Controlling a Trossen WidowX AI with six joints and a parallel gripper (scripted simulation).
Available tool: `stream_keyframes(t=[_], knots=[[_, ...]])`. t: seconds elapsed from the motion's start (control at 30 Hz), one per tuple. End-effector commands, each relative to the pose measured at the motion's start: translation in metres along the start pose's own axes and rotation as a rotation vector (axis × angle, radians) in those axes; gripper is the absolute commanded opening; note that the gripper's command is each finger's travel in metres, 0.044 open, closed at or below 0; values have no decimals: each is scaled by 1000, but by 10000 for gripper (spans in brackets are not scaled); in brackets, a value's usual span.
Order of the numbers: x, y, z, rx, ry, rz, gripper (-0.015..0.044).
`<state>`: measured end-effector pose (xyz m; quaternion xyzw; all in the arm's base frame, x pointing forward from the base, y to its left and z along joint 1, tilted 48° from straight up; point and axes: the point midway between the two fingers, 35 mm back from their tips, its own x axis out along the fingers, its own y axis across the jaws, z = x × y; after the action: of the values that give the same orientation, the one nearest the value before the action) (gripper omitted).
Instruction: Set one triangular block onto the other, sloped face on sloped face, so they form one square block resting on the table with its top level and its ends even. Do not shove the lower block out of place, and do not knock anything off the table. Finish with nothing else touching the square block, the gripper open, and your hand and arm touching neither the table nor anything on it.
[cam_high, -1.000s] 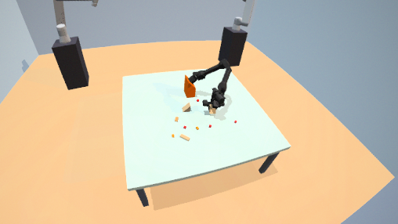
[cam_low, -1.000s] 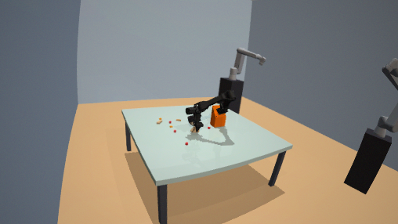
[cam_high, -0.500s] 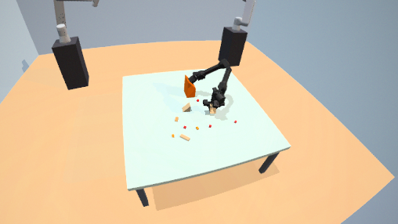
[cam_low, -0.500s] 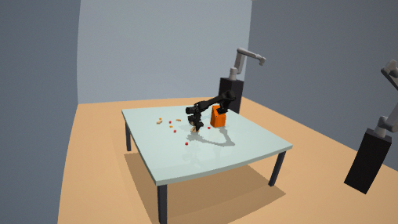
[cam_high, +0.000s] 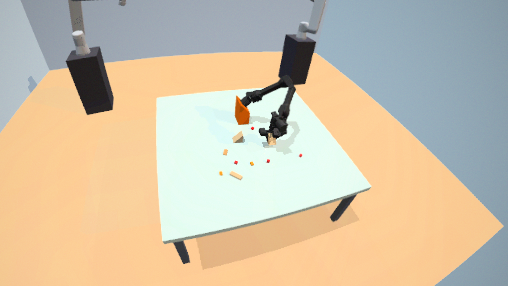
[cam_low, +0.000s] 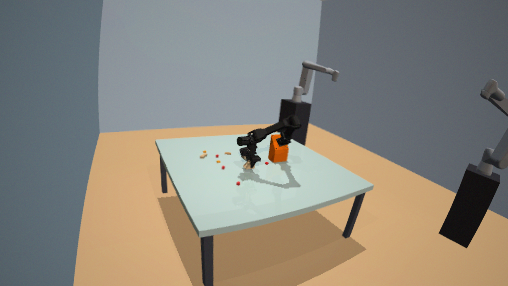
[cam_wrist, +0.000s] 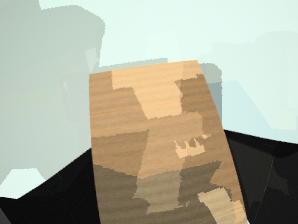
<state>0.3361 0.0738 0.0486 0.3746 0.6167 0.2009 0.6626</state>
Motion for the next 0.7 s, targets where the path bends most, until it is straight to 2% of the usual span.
stream_keyframes(t=[0.0,0.67], knots=[[0,0,0,-96,1,-1,0],[0,1,-1,-620,-1,-4,0]])
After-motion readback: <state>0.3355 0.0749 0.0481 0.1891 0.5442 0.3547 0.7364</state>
